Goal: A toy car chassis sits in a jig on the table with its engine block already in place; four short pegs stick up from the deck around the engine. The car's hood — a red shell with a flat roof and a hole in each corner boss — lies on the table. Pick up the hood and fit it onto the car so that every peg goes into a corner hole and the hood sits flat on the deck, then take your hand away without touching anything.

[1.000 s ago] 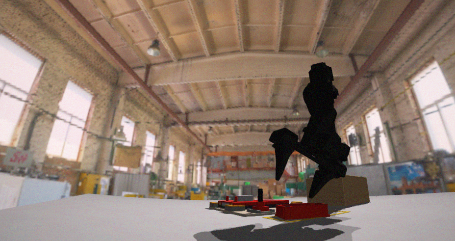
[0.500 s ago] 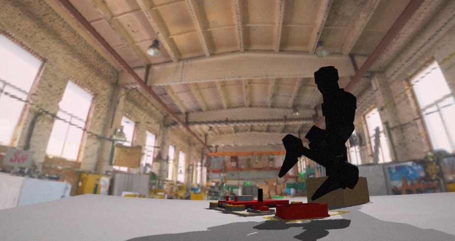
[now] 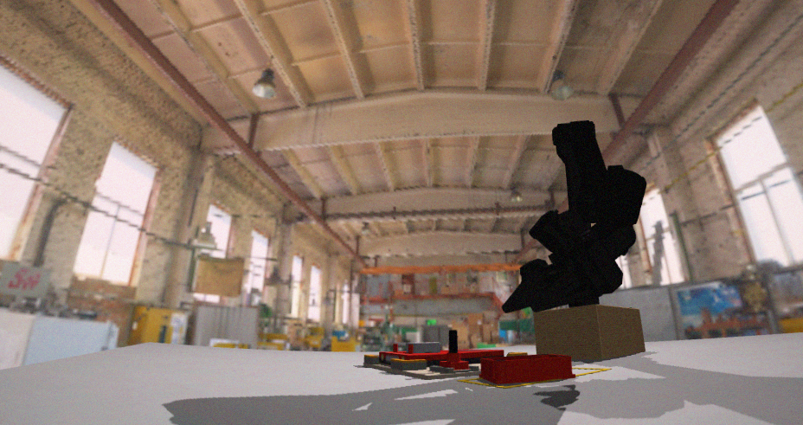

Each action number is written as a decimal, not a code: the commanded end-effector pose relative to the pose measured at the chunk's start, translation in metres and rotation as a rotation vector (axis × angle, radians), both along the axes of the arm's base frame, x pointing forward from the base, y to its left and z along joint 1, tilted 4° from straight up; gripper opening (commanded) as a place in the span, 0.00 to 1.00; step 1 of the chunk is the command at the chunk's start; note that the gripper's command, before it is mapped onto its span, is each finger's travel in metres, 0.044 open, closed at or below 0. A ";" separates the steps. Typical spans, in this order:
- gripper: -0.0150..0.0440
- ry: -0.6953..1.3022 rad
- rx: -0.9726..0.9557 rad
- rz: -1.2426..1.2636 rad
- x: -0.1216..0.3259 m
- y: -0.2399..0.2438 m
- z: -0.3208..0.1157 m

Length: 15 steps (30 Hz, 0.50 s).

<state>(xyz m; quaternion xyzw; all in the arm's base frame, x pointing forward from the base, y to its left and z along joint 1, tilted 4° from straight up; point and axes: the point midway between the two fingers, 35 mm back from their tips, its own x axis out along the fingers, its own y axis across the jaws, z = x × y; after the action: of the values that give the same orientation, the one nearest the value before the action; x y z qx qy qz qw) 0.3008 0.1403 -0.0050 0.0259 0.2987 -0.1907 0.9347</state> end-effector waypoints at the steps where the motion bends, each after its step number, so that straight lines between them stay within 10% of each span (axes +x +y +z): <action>1: 1.00 -0.030 0.027 -0.022 0.000 0.000 0.003; 15: 1.00 -0.033 0.030 -0.022 0.001 0.001 -0.005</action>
<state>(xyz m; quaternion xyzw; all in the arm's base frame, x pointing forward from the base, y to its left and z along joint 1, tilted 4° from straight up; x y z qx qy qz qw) 0.3014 0.1417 -0.0078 0.0454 0.2878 -0.1941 0.9367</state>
